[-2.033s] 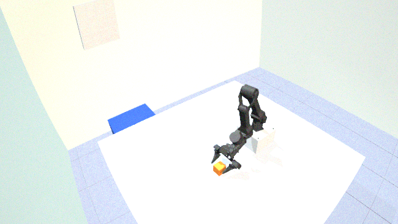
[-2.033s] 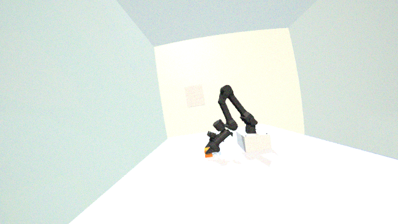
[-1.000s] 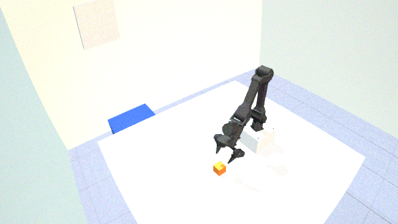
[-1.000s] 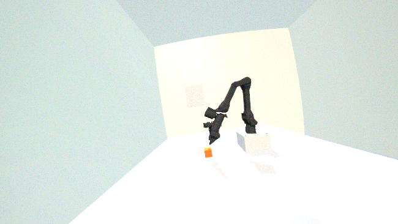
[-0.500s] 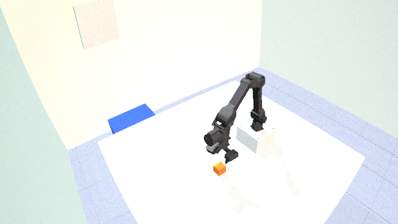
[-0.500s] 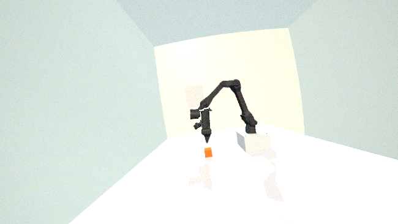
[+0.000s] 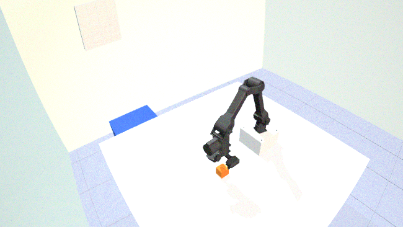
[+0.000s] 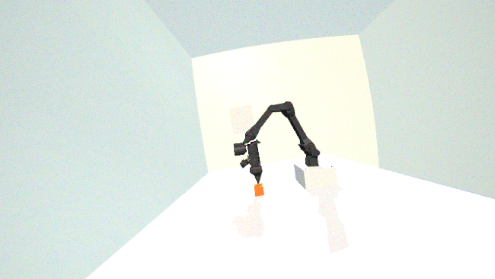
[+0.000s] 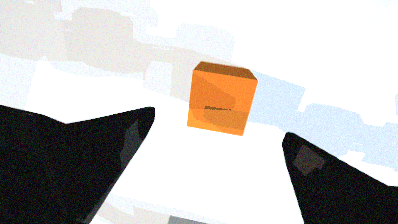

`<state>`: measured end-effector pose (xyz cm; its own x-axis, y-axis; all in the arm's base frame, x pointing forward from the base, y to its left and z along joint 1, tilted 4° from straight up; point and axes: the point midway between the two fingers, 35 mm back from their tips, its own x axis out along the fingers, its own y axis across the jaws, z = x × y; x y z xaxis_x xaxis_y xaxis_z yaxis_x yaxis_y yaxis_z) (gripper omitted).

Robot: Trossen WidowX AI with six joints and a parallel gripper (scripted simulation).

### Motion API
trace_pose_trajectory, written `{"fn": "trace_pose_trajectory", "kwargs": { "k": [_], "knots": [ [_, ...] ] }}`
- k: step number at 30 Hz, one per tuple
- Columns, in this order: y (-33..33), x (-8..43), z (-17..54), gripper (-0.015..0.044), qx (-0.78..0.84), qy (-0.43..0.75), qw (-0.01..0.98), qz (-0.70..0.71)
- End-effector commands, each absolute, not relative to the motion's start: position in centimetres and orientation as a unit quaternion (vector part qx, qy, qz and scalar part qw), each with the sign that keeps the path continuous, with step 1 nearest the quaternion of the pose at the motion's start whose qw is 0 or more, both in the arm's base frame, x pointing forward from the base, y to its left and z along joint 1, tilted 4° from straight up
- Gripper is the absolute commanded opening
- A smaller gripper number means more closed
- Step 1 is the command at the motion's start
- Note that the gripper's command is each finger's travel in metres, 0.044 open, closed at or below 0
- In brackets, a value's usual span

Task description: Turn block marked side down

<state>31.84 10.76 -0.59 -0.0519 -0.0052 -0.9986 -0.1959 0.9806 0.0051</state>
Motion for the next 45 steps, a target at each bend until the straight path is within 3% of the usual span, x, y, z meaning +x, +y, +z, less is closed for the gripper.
{"fn": "trace_pose_trajectory", "kwargs": {
  "k": [1,29,37,45],
  "knots": [
    [10.9,31.9,-1.8,0.044,-0.069,0.719,0.688,0.073],
    [10.9,31.7,-5.7,0.044,-0.069,0.719,0.688,0.073],
    [10.9,31.7,-5.7,0.023,-0.069,0.719,0.688,0.073],
    [10.9,31.7,-5.7,0.0177,-0.069,0.719,0.688,0.073]
  ]
}}
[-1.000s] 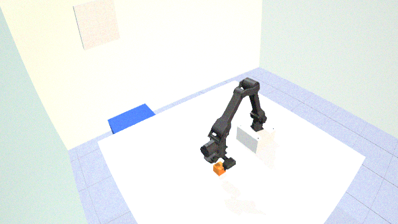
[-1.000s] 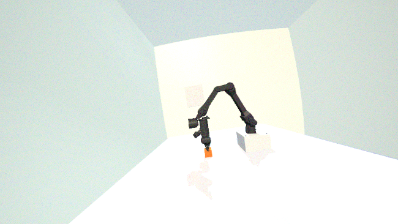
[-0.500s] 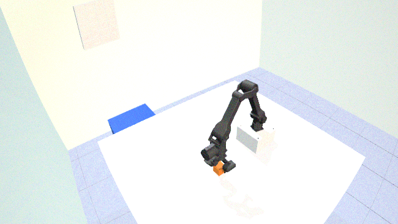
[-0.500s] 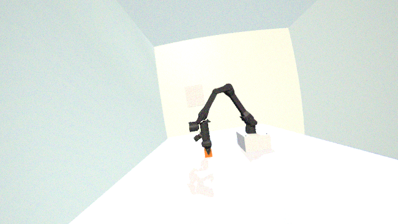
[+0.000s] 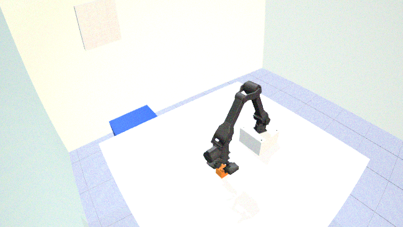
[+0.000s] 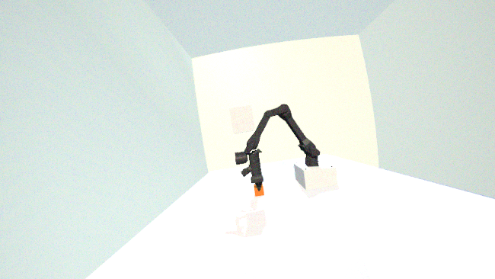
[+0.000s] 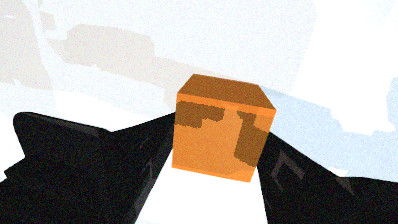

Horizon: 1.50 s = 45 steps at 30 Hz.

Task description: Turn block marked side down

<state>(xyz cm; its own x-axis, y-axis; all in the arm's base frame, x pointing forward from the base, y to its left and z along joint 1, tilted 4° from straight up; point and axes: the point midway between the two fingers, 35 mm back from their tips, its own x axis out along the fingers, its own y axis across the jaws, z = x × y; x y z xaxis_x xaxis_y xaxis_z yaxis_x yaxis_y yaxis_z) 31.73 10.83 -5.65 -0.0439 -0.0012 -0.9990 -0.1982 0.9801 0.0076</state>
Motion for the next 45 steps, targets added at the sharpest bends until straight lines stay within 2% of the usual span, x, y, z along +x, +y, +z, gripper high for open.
{"fn": "trace_pose_trajectory", "kwargs": {
  "k": [1,11,15,23,45],
  "knots": [
    [10.9,31.7,-5.7,0.017,-0.069,0.719,0.688,0.073],
    [10.9,31.7,-5.7,0.0103,-0.069,0.719,0.688,0.073],
    [10.9,31.8,-3.8,0.0,-0.069,0.719,0.688,0.073],
    [10.9,31.9,-2.7,0.0,-0.069,0.715,0.692,0.074],
    [10.9,31.8,-3.7,0.0,-0.057,0.582,0.807,0.085]
  ]
}}
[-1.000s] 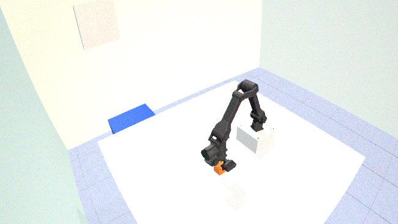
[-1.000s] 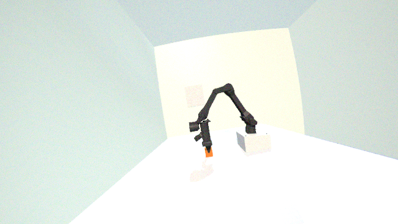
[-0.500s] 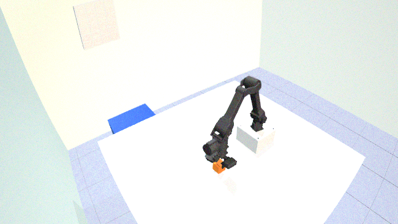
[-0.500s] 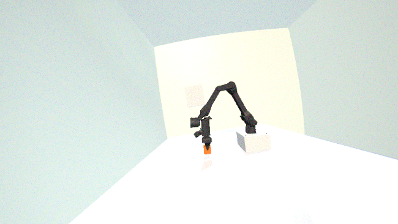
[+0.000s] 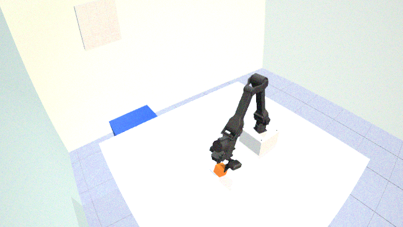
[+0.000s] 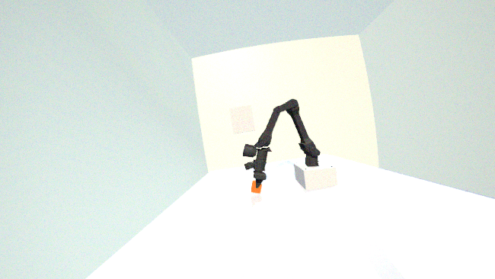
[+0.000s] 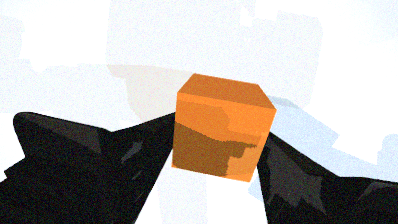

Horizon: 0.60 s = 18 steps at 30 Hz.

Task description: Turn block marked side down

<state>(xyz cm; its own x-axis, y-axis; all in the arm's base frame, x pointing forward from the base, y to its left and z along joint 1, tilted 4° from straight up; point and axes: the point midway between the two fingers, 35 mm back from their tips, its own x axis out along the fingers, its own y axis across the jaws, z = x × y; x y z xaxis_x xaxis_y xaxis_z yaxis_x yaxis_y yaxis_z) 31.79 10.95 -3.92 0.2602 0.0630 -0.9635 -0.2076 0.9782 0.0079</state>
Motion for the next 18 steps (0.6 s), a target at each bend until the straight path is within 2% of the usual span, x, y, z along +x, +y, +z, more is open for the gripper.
{"fn": "trace_pose_trajectory", "kwargs": {
  "k": [1,18],
  "knots": [
    [10.94,31.79,-3.71,0.0,-0.056,0.575,0.812,0.085],
    [10.92,31.62,-4.02,0.0,-0.047,0.505,0.857,0.09]
  ]
}}
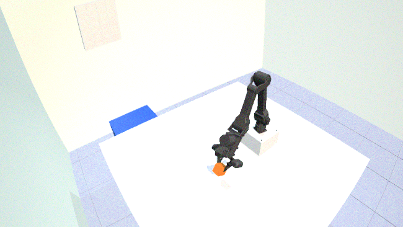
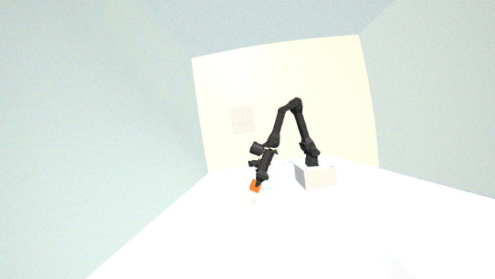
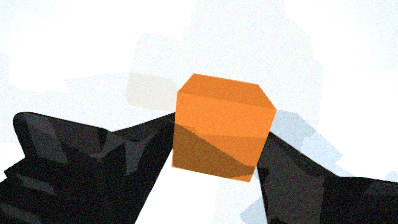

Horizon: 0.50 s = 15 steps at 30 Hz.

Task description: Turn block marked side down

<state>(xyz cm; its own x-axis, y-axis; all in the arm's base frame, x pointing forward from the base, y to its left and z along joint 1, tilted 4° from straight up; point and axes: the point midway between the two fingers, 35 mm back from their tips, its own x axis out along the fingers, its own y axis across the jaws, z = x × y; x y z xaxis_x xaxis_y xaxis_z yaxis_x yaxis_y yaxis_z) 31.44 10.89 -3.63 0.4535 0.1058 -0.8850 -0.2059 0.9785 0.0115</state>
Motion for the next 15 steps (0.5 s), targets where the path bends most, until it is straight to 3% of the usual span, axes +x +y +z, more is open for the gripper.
{"fn": "trace_pose_trajectory", "kwargs": {
  "k": [1,15],
  "knots": [
    [11.0,31.7,-4.3,0.0,-0.047,0.499,0.861,0.09],
    [11.3,32.4,-6.7,0.0,-0.041,0.416,0.903,0.095]
  ]
}}
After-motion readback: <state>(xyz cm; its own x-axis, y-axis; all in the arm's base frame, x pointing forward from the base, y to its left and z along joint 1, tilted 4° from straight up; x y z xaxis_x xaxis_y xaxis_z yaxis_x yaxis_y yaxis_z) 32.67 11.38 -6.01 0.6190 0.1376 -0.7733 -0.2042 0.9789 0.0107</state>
